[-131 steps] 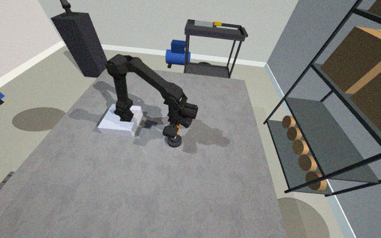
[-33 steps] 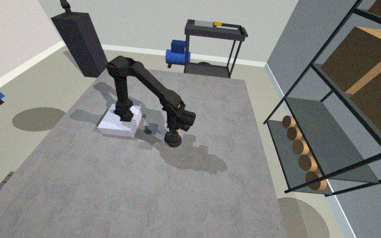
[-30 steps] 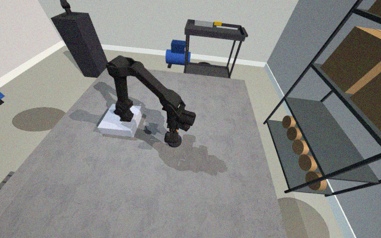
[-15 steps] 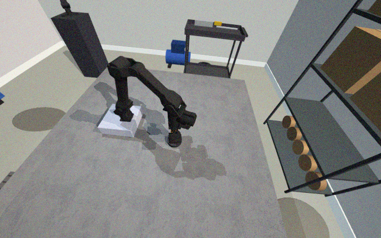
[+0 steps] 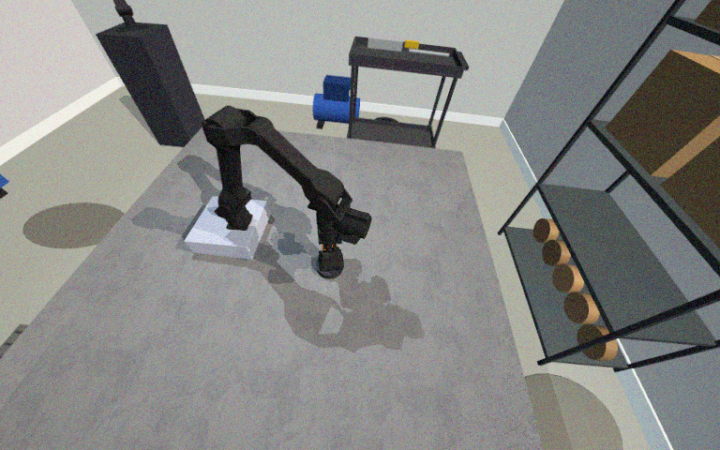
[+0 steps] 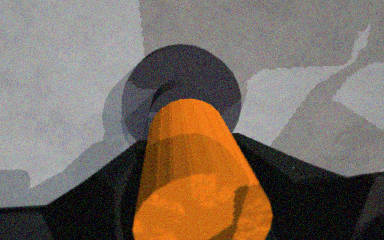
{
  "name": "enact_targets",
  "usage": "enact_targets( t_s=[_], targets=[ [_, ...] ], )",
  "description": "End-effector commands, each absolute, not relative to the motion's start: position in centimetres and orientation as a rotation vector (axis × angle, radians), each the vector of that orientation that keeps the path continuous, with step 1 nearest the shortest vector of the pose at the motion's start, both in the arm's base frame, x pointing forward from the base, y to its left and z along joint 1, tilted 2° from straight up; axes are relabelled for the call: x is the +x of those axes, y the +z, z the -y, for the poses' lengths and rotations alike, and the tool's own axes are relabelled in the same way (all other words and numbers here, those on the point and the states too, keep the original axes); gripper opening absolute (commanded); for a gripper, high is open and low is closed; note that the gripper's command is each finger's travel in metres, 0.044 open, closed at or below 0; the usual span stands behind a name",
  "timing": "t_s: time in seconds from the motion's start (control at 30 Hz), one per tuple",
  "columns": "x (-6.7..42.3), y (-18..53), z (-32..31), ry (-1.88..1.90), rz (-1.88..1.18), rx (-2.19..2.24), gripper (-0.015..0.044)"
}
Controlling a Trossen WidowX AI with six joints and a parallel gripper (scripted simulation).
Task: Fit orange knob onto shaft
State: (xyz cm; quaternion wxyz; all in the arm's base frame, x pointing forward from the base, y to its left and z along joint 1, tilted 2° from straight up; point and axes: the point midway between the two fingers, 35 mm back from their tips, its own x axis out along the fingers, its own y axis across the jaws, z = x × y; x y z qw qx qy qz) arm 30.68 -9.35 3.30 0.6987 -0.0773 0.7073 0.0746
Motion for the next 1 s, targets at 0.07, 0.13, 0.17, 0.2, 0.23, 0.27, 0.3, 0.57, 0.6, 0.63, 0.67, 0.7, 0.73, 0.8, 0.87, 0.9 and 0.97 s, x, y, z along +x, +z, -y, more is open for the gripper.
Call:
enact_targets(
  t_s=[0.07,0.13,0.17,0.2,0.23,0.27,0.3,0.57,0.6,0.63,0.67,0.7,0.73,0.8,0.87,0.9,0.97],
  targets=[
    [30.58,3.60,9.37,0.258,-1.565,-0.270,0.0000],
    [30.44,3.54,9.33,0.317,-1.557,-0.328,0.0000],
    [30.37,3.49,9.31,0.323,-1.556,-0.334,0.0000],
    [30.29,3.45,9.28,0.324,-1.556,-0.335,0.0000],
    [30.22,3.42,9.26,0.325,-1.556,-0.336,0.0000],
    [30.21,3.39,9.26,0.325,-1.556,-0.336,0.0000],
    [30.15,3.40,9.24,0.325,-1.556,-0.336,0.0000],
    [30.19,3.47,9.25,0.325,-1.556,-0.336,0.0000],
    [30.22,3.45,9.26,0.325,-1.556,-0.336,0.0000],
    [30.26,3.42,9.27,0.325,-1.556,-0.336,0.0000],
    [30.30,3.40,9.29,0.325,-1.556,-0.336,0.0000],
    [30.34,3.36,9.30,0.325,-1.556,-0.336,0.0000],
    [30.39,3.33,9.31,0.325,-1.556,-0.336,0.0000],
    [30.49,3.34,9.34,0.325,-1.556,-0.336,0.0000],
    [30.58,3.41,9.37,0.325,-1.556,-0.336,0.0000],
    [30.64,3.46,9.39,0.325,-1.556,-0.336,0.0000],
    [30.78,3.52,9.43,0.325,-1.556,-0.336,0.0000]
  ],
)
